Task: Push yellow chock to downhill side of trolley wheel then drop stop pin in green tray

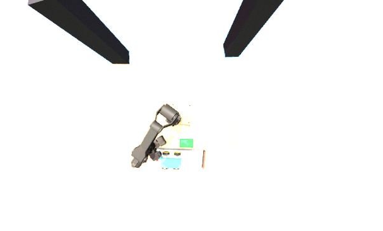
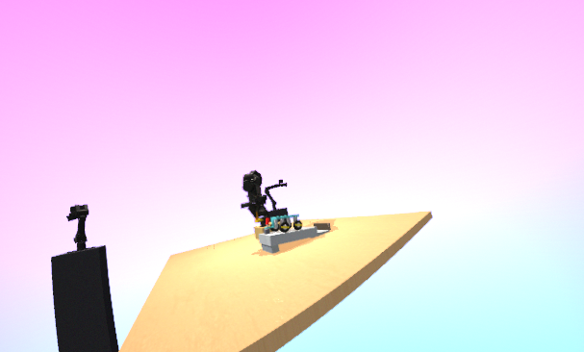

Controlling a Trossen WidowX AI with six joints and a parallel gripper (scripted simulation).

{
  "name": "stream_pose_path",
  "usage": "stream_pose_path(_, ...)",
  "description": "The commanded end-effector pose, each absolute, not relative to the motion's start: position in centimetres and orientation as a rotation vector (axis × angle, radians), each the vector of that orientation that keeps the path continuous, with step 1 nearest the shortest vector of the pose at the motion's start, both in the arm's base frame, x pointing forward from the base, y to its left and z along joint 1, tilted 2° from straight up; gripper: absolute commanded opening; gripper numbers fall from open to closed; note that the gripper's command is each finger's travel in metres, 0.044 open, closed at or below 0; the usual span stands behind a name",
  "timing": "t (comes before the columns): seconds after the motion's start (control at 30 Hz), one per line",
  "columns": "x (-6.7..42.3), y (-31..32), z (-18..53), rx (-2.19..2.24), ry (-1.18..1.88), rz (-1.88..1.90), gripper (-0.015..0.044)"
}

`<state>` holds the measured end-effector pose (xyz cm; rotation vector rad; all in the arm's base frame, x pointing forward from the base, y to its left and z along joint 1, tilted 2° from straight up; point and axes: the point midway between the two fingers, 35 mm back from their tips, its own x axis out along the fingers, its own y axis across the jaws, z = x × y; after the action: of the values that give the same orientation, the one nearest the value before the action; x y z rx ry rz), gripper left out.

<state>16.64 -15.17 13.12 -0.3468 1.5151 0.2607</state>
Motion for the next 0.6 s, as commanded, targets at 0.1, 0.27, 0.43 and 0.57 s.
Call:
stream_pose_path(0.1,16.69,-15.11,13.22,-0.516,1.485,0.427,0.0000)
stream_pose_path(0.27,16.69,-15.11,13.22,-0.649,1.456,0.555,0.0000)
stream_pose_path(0.43,16.69,-15.11,13.21,-0.781,1.419,0.684,0.0000)
stream_pose_path(0.57,16.69,-15.11,13.21,-0.886,1.384,0.786,0.0000)
